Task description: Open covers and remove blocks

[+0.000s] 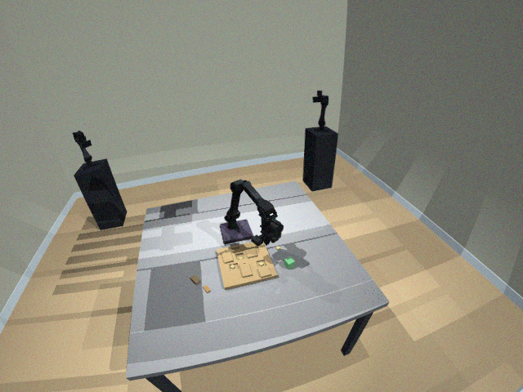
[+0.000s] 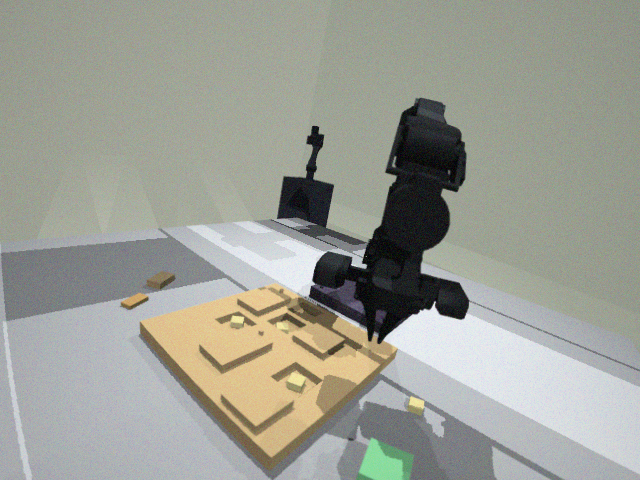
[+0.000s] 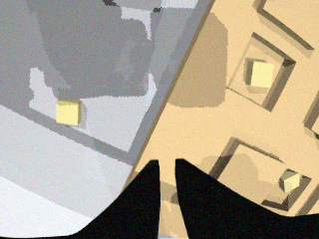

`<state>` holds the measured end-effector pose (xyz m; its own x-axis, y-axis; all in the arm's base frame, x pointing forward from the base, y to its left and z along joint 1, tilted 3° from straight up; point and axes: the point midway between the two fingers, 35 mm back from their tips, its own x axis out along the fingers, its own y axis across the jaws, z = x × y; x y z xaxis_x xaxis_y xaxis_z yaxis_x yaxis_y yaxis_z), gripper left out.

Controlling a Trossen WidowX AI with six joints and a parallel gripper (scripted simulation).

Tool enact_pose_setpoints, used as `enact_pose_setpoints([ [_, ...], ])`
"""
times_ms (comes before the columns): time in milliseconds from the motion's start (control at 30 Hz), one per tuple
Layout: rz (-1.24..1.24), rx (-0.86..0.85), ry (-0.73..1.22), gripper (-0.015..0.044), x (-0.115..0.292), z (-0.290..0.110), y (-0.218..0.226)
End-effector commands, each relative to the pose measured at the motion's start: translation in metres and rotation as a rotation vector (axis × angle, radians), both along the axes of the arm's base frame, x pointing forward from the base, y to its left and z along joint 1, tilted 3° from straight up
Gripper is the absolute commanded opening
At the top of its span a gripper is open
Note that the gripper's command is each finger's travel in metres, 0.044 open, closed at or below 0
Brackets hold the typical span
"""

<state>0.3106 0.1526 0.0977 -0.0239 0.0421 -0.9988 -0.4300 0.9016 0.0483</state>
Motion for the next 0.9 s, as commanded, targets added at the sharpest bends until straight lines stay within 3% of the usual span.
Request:
enact_pose_setpoints([
  [0, 0.050, -0.001, -0.007, 0.0000, 0.003, 0.000, -0.021],
  [100, 0.167, 0.000, -0.012, 0.0000, 0.005, -0.001, -0.034],
  [733, 1.674, 0.030, -0.063, 0.0000, -0.001, -0.007, -0.145],
  [867, 1.897, 0.036, -0.070, 0.0000, -0.005, -0.008, -0.161],
])
